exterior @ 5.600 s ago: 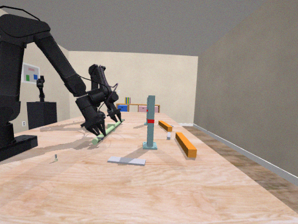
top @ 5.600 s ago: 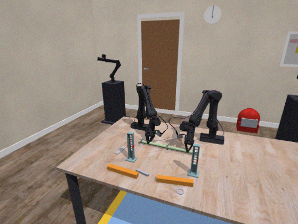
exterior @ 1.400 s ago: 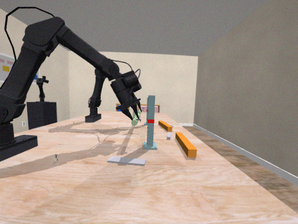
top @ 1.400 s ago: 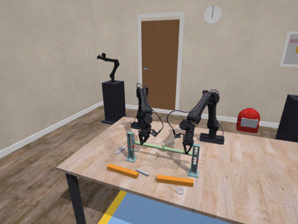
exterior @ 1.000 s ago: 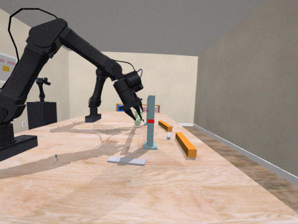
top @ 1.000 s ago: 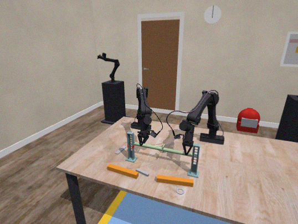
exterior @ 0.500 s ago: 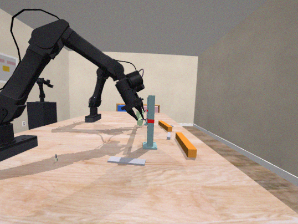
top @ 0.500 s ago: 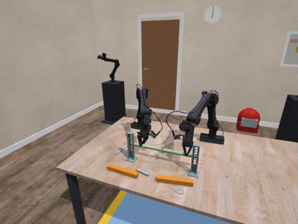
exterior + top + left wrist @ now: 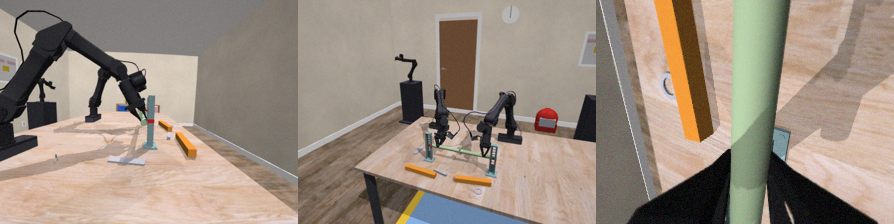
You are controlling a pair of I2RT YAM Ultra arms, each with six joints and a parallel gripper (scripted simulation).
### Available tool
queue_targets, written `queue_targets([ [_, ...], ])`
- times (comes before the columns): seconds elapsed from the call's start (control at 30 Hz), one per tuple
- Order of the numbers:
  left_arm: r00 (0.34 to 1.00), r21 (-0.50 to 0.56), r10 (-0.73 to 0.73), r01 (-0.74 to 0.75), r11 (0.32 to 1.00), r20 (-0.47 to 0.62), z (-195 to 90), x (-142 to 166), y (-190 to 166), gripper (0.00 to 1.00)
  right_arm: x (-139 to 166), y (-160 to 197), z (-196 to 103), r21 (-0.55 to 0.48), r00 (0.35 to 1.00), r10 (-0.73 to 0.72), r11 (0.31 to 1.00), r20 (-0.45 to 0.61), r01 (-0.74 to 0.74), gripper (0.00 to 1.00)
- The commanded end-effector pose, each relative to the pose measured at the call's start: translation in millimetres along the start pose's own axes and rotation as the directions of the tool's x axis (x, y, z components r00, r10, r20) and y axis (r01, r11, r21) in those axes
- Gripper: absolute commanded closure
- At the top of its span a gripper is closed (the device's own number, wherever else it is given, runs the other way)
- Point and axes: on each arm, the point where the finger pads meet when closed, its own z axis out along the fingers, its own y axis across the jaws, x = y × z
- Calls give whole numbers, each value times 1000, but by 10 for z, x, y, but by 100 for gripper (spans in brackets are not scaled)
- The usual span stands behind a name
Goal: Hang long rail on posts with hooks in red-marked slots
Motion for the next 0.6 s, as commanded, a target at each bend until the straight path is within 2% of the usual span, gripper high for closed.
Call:
queue_targets([
  [0.0,1000,-90,1,1,996,17,-191,-19,341,81,4,-267,-138,66,1000,10,998,12,-11,81],
  [0.57,1000,-91,1,0,996,18,-181,-17,385,81,3,-309,-128,68,1000,10,998,11,-11,81],
])
